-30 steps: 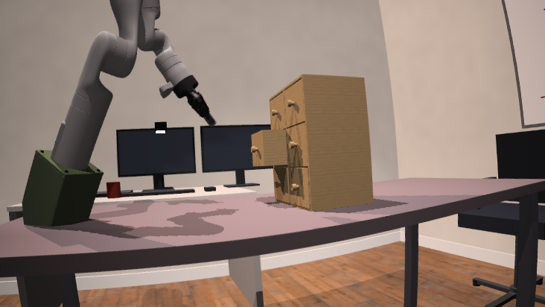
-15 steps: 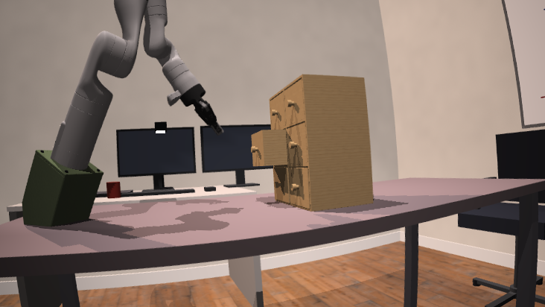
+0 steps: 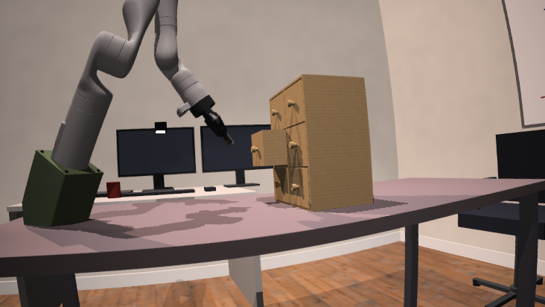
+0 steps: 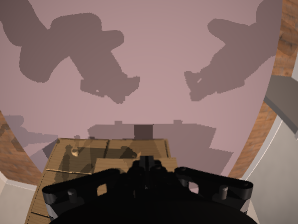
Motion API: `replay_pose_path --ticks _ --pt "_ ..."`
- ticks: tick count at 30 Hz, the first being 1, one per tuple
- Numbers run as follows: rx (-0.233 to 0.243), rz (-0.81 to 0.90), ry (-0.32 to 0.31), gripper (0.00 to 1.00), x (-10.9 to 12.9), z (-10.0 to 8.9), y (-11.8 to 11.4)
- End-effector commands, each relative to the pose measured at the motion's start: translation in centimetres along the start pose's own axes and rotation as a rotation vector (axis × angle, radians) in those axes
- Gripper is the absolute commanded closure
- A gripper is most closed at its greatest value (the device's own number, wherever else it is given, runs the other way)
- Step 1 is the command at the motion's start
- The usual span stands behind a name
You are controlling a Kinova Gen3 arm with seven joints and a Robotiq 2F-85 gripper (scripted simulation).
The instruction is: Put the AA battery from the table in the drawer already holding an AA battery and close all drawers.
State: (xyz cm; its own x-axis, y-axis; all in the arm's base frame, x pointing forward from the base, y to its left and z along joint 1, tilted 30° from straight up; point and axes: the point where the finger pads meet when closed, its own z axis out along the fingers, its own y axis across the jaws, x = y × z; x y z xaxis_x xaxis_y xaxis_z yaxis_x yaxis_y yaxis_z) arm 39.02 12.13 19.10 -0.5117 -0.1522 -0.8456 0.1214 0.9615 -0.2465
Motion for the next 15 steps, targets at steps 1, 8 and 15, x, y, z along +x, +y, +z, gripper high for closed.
replay_pose_path --ticks 1,8,15 --pt "0.030 0.010 0.001 1.00 0.07 1.41 -1.43" --pt "0.030 0.010 0.001 1.00 0.03 1.97 -1.45" --pt "0.030 0.010 0.001 1.00 0.03 2.07 -1.46"
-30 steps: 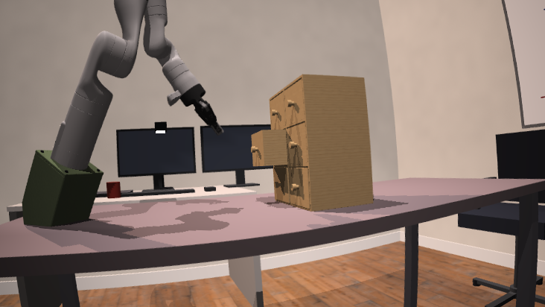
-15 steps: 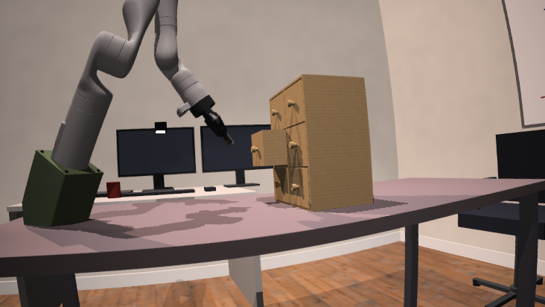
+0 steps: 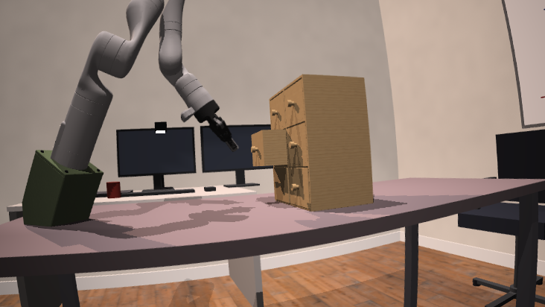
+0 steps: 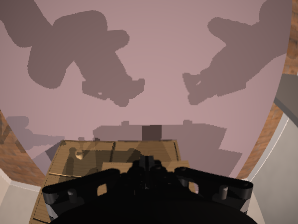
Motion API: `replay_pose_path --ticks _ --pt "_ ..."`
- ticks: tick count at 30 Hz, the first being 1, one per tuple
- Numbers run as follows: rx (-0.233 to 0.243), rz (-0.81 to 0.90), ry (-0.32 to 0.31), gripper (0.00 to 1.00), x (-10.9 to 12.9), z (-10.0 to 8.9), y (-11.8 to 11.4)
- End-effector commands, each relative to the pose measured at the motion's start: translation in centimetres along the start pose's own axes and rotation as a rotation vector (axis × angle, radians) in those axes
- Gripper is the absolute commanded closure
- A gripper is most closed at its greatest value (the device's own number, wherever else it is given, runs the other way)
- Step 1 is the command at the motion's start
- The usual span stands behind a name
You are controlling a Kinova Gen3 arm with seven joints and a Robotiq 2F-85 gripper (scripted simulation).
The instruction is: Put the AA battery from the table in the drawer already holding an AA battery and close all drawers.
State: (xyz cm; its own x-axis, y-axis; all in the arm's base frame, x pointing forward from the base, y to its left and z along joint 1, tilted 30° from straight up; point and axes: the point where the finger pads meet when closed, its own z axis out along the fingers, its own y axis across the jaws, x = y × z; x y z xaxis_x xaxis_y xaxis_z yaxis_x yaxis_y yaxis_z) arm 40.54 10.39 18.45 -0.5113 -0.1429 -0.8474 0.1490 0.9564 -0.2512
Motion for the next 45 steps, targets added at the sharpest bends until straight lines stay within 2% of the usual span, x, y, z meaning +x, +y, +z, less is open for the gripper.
replay_pose_path --ticks 1,45 --pt "0.003 0.001 0.000 1.00 -0.01 0.07 -0.13" --pt "0.003 0.001 0.000 1.00 -0.51 0.43 -0.13"
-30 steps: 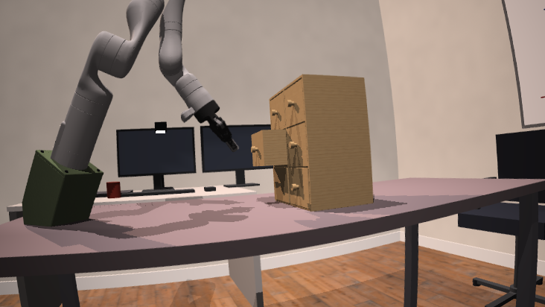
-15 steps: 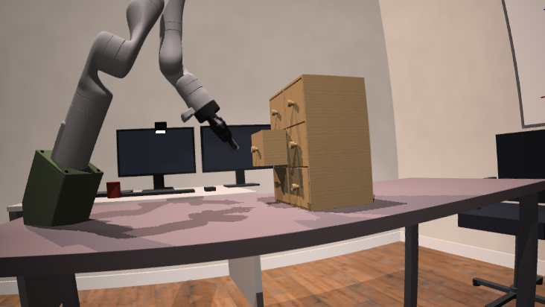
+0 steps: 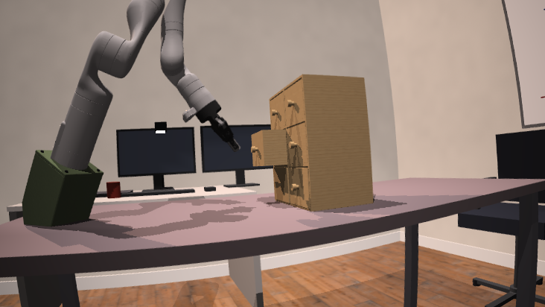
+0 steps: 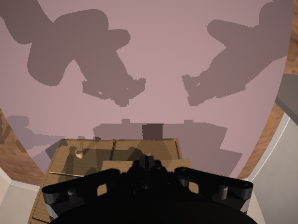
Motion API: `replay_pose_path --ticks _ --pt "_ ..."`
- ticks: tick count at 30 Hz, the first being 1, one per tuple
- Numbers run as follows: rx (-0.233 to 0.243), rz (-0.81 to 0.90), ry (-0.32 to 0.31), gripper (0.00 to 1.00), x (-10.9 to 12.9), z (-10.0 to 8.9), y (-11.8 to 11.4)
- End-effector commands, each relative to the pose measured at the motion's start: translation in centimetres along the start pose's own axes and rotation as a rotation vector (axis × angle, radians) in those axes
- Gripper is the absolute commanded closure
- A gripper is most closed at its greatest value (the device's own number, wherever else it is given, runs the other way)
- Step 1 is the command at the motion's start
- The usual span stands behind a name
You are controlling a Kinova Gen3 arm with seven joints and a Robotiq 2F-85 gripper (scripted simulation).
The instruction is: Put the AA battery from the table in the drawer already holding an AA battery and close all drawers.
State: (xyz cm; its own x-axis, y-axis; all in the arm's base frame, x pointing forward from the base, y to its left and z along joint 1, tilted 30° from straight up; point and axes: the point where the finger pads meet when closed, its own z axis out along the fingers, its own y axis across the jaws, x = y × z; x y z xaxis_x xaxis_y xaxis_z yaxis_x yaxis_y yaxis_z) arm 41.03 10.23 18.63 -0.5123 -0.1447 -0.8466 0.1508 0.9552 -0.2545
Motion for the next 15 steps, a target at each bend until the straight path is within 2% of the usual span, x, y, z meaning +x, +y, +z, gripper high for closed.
replay_pose_path --ticks 1,15 --pt "0.000 0.003 -0.001 1.00 -0.2 0.1 0.0" --pt "0.000 0.003 -0.001 1.00 -1.2 0.8 0.0"
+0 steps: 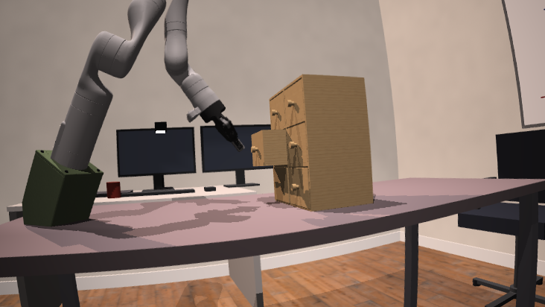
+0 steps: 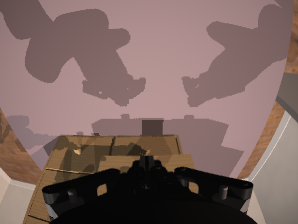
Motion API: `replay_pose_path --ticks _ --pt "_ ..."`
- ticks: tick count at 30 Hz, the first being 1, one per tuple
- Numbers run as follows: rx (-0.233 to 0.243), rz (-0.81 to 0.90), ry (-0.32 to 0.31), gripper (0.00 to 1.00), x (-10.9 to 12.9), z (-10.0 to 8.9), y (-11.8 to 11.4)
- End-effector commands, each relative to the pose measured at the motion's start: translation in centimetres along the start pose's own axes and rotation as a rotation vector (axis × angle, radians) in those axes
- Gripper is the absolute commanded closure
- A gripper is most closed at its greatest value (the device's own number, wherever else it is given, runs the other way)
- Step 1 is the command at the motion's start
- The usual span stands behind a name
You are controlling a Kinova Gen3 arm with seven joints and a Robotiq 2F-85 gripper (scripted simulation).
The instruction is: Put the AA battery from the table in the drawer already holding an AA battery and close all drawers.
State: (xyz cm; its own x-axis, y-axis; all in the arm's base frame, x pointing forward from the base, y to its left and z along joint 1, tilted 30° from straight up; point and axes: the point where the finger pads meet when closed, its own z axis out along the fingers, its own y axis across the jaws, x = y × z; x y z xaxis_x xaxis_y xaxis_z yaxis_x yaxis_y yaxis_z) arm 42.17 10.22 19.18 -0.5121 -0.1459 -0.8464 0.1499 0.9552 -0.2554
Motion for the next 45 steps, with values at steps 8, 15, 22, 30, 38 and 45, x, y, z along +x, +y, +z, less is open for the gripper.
replay_pose_path --ticks 8,15,22,30,38,45 --pt "0.000 0.004 0.000 1.00 -1.1 0.8 0.0" --pt "0.000 0.004 0.000 1.00 -2.0 1.4 0.0" --pt "0.000 0.004 0.000 1.00 -2.9 2.0 0.0" --pt "0.000 0.004 0.000 1.00 -4.1 2.9 0.0" --pt "0.000 0.004 0.000 1.00 -5.0 3.5 -0.1" --pt "0.000 0.004 0.000 1.00 -5.9 4.1 -0.1"
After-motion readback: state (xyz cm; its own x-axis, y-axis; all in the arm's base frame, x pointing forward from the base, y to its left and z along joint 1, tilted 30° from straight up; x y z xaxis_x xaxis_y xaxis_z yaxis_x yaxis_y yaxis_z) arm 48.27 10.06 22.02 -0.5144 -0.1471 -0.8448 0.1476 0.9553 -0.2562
